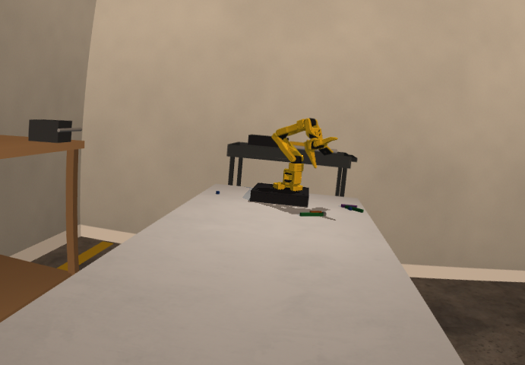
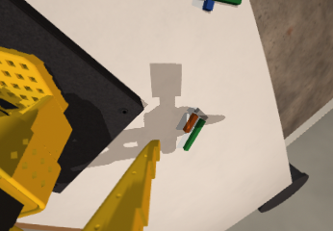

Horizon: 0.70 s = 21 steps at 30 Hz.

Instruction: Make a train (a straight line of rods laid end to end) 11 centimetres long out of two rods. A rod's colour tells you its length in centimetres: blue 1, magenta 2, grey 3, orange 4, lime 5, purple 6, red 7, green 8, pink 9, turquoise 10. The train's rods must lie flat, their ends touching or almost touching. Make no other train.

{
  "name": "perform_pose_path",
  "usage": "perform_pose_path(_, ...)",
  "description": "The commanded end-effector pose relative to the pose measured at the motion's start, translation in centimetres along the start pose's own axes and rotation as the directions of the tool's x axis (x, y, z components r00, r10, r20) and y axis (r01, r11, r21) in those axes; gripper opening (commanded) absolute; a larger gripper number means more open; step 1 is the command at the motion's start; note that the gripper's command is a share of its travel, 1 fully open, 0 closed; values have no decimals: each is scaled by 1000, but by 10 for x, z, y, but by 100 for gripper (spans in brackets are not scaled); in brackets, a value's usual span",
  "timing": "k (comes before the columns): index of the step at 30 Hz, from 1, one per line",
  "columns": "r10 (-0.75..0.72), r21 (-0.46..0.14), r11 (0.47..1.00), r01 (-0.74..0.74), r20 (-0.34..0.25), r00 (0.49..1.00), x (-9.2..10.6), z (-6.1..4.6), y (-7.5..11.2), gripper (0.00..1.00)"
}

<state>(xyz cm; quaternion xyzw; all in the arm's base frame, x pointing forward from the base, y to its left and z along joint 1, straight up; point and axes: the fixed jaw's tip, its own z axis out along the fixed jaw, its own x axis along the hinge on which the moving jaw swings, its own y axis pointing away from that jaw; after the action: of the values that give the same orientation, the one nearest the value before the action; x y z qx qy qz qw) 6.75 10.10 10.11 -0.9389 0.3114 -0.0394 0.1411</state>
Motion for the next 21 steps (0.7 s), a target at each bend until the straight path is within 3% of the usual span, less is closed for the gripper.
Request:
perform_pose_path(1, 74, -17, 997, -74, -25, 997, 11, 2, 3, 100)
perform_pose_path(10, 293, -1, 956, -294, -91, 952, 38, 0, 7, 100)
perform_pose_path(21, 340, 4, 940, -341, -105, 935, 44, -1, 9, 100)
